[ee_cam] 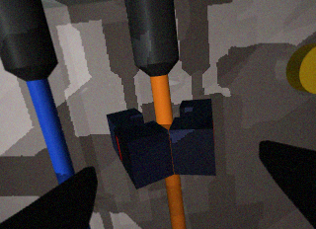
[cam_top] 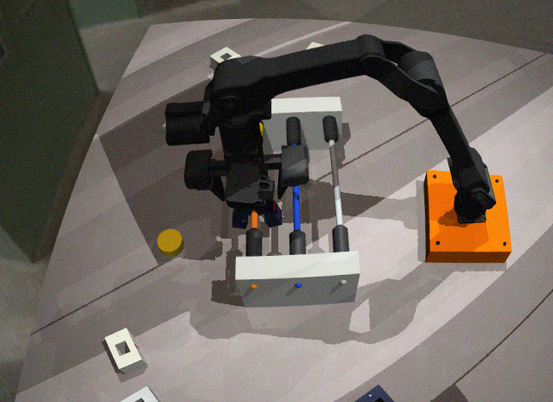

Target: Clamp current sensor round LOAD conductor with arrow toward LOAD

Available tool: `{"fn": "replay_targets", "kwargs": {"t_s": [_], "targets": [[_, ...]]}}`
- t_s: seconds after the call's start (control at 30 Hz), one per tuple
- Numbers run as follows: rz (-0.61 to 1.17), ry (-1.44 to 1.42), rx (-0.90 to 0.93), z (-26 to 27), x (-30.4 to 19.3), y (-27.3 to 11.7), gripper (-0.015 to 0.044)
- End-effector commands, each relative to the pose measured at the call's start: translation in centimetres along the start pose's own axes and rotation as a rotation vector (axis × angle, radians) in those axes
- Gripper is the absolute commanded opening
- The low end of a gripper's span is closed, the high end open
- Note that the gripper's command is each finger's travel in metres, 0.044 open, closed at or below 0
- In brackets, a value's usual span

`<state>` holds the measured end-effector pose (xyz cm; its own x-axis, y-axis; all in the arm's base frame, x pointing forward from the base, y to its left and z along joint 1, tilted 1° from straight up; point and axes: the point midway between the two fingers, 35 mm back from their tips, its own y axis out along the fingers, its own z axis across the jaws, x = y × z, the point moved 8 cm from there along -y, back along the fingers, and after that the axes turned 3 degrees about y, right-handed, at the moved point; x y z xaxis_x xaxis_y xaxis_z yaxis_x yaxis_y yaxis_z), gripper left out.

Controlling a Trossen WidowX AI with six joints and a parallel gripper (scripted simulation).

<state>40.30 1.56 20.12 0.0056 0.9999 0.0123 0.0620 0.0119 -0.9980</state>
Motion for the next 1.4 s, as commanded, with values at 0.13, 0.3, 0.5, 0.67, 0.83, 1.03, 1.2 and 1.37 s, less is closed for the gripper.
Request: {"fn": "replay_targets", "kwargs": {"t_s": [0.13,0.3,0.5,0.67,0.83,1.03,1.2,1.37], "targets": [[-0.005,-0.004,0.020,0.0,0.0,3.3,0.0440],[-0.005,-0.004,0.020,0.0,0.0,3.6,0.0440],[-0.005,-0.004,0.020,0.0,0.0,4.6,0.0440],[-0.005,-0.004,0.020,0.0,0.0,5.4,0.0440],[-0.005,-0.004,0.020,0.1,0.0,6.2,0.0440],[0.001,-0.001,0.019,0.1,0.0,5.9,0.0420],[0.001,-0.001,0.019,0.1,0.0,5.9,0.0387],[0.001,-0.001,0.019,0.1,0.0,5.9,0.0353]]}}
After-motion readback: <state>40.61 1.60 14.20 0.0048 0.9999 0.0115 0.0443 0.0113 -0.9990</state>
